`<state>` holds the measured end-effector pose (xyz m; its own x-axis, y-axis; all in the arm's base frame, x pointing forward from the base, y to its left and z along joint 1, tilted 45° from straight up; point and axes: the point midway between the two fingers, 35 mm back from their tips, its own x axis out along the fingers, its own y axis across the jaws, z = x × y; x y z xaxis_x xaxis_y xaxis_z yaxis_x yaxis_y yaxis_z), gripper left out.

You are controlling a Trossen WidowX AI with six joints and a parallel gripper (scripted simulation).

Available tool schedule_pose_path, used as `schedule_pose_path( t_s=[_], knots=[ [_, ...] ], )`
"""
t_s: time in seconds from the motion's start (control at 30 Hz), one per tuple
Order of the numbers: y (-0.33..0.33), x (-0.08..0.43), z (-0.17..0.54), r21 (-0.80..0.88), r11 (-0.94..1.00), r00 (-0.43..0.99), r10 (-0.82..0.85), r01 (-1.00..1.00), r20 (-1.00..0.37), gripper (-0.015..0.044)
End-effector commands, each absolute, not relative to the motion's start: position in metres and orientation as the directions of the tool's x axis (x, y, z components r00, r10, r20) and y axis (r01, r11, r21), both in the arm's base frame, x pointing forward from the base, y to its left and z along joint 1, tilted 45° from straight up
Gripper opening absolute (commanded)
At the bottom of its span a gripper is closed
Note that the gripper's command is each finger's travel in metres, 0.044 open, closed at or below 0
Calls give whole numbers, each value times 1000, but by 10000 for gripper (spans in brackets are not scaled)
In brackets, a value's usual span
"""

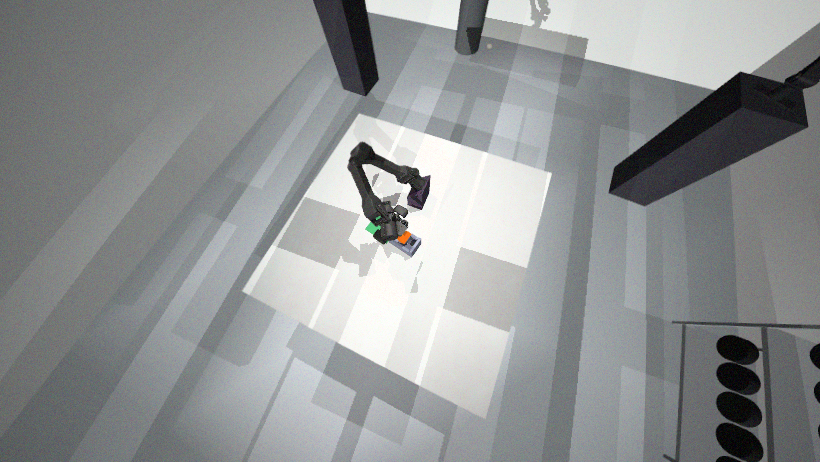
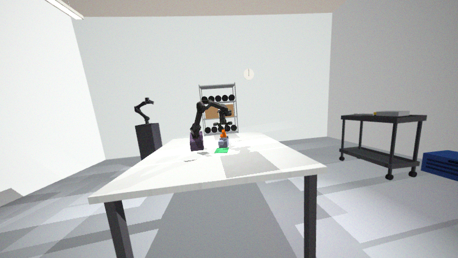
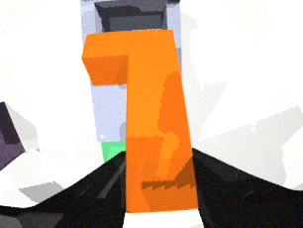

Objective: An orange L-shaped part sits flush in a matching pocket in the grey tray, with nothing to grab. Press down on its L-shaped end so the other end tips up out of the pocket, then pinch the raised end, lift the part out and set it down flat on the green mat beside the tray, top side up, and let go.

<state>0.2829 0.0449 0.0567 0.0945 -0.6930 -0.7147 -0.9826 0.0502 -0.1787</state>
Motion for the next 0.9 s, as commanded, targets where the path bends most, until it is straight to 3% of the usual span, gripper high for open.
schedule_pose_path(
  t_s=[0.0,0.87],
  knots=[
    [31,278,68,-171,43,93,-698,-984,-710,0],
    [-48,250,142,-170,42,92,-702,-984,-706,0]
  ],
)
